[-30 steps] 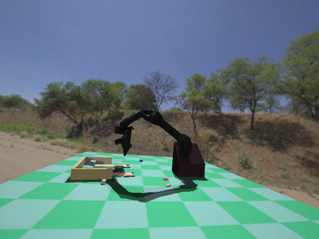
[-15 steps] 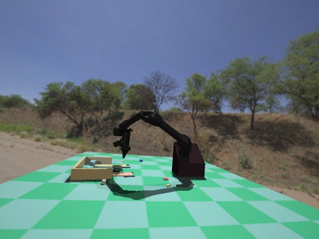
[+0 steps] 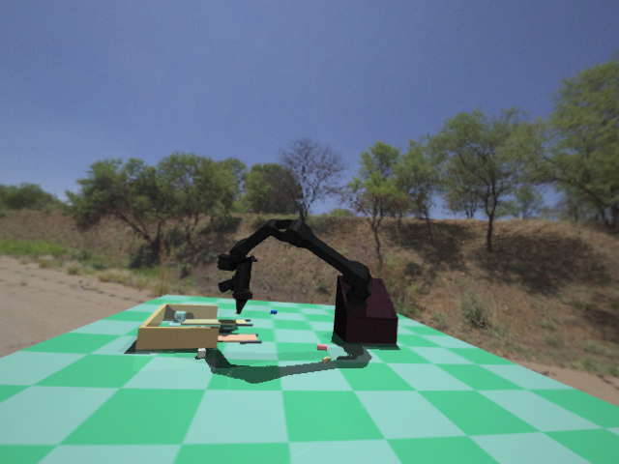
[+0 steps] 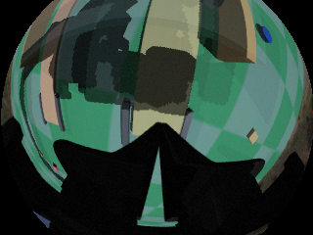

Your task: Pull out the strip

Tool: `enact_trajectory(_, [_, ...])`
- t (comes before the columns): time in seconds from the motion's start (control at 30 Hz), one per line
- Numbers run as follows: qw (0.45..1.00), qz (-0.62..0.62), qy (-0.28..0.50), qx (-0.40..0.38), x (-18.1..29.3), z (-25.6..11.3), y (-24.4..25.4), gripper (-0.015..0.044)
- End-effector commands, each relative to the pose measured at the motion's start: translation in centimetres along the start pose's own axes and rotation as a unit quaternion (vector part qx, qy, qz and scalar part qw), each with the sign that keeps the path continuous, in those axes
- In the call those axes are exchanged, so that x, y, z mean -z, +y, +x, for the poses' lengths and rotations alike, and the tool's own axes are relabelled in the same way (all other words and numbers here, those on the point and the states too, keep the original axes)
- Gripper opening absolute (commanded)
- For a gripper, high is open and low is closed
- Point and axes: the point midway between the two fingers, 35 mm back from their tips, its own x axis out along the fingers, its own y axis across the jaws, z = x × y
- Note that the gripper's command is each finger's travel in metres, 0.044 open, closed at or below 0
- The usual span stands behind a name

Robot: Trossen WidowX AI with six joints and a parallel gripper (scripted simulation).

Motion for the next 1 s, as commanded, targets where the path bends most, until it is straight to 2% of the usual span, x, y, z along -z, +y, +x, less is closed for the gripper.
enact_trajectory(0.0, [1.0, 0.005, 0.002, -0.005, 0.3, 1.0, 0.0, 0.0])
enact_trajectory(0.37, [1.0, 0.005, 0.002, -0.006, 0.3, 2.7, 0.2, 0.0])
enact_trajectory(0.97, [1.0, 0.005, 0.002, -0.006, 0.3, 2.8, 0.2, 0.0])
